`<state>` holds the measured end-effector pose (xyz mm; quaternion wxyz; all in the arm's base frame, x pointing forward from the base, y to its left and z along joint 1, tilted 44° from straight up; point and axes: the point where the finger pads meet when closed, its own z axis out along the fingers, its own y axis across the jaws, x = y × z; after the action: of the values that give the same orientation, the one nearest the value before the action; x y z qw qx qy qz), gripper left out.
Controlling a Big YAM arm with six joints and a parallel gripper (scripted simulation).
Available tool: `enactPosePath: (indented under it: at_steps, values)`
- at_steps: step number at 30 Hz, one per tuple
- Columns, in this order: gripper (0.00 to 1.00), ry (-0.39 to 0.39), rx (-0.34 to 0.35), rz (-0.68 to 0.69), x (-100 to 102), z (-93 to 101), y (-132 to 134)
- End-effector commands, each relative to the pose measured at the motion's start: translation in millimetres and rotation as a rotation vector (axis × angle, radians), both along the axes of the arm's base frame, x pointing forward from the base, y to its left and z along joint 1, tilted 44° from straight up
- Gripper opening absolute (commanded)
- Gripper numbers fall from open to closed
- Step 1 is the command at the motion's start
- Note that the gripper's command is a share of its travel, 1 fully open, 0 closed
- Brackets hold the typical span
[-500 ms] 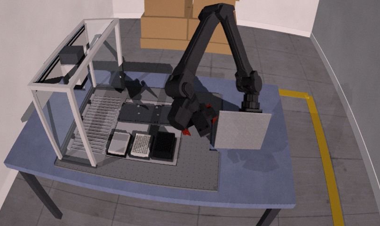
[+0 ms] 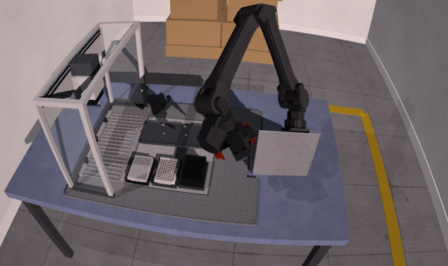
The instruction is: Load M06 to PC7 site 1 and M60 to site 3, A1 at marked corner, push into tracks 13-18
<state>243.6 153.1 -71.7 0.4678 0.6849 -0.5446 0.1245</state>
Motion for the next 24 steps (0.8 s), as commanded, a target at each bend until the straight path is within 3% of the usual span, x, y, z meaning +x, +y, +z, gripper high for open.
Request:
enactPosePath:
  at_steps: [1,2,3,7,9,12,13,16,19,24]
  values:
    - [1.00,-0.006,0.006,0.003,1.6,1.1,2.8]
    - [1.00,-0.006,0.006,0.003,1.6,1.1,2.8]
    - [1.00,-0.101,0.056,-0.031,30.9,7.7,16.2]
    - [1.00,-0.219,0.049,-0.100,55.6,15.5,4.4]
    - [1.00,-0.269,0.039,-0.134,53.1,15.4,1.1]
    - [1.00,-0.358,0.033,-0.190,69.8,20.8,-7.1]
    - [1.00,-0.355,0.003,-0.204,53.9,18.4,-19.0]
    - [1.00,-0.445,-0.001,-0.261,71.5,24.1,-26.6]
    - [1.00,-0.465,-0.011,-0.278,67.3,23.4,-29.4]
    - [1.00,-0.622,-0.014,-0.378,101.4,36.1,-42.3]
